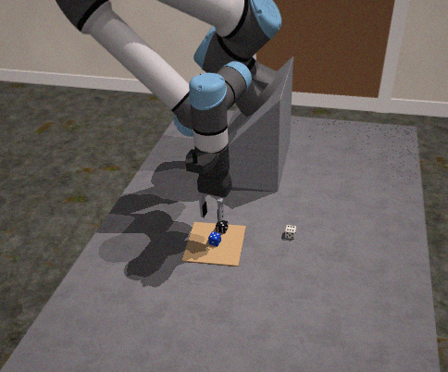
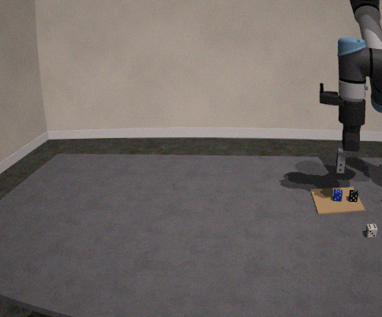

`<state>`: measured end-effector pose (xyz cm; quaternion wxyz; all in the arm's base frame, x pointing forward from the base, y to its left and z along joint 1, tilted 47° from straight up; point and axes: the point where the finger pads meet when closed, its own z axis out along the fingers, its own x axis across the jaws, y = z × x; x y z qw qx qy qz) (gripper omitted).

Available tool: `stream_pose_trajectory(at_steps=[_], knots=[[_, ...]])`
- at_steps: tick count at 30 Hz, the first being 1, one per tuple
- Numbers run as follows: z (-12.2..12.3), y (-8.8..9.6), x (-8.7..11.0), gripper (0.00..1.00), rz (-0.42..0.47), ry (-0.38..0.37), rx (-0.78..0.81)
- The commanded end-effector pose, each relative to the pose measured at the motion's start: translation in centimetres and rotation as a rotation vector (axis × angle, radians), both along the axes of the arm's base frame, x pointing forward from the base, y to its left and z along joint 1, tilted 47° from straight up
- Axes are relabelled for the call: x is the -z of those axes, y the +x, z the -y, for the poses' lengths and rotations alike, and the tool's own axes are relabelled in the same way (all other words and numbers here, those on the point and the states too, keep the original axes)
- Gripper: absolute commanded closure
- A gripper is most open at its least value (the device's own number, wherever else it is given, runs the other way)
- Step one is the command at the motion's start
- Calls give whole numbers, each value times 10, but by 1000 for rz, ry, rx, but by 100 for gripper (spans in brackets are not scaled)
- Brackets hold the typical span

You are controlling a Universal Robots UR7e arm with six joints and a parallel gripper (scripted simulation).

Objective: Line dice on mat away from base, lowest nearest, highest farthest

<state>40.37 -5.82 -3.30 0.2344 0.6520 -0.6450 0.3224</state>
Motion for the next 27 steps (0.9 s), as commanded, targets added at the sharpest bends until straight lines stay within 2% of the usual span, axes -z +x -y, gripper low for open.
stream_pose_trajectory(at_steps=[1, 2, 3, 27], knots=[[-4, 0, -3, 21, 0, 0, 1], [-4, 0, -3, 21, 0, 0, 1], [-4, 0, -3, 0, 0, 0, 1], [-5, -1, 0, 0, -4, 1, 0]])
